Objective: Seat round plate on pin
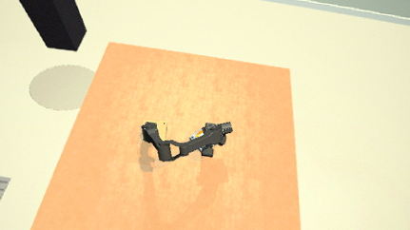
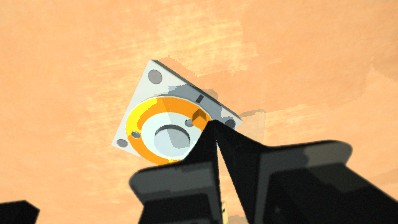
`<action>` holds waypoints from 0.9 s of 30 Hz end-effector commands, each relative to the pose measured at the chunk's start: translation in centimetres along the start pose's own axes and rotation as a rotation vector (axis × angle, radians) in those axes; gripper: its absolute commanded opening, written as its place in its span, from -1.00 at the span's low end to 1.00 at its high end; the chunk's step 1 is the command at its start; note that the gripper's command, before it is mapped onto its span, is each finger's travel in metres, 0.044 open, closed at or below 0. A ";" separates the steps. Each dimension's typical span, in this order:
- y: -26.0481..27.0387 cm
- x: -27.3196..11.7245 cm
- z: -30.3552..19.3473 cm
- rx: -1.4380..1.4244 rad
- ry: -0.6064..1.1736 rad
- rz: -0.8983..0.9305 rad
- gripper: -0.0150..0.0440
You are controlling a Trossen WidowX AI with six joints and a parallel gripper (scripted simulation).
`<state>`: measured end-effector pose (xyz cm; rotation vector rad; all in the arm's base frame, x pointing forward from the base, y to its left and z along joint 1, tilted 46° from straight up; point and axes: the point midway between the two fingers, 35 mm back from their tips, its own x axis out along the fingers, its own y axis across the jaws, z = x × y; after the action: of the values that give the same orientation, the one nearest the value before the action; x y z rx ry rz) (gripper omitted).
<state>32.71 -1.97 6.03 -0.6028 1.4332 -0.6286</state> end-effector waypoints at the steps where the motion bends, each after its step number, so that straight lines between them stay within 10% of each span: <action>1: 0.0 0.0 0.3 -0.002 -0.002 -0.003 -0.49; 27: 0.3 -3.7 0.5 -0.010 -0.005 -0.005 -0.49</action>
<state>33.14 0.98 8.49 -0.6112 1.4283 -0.6246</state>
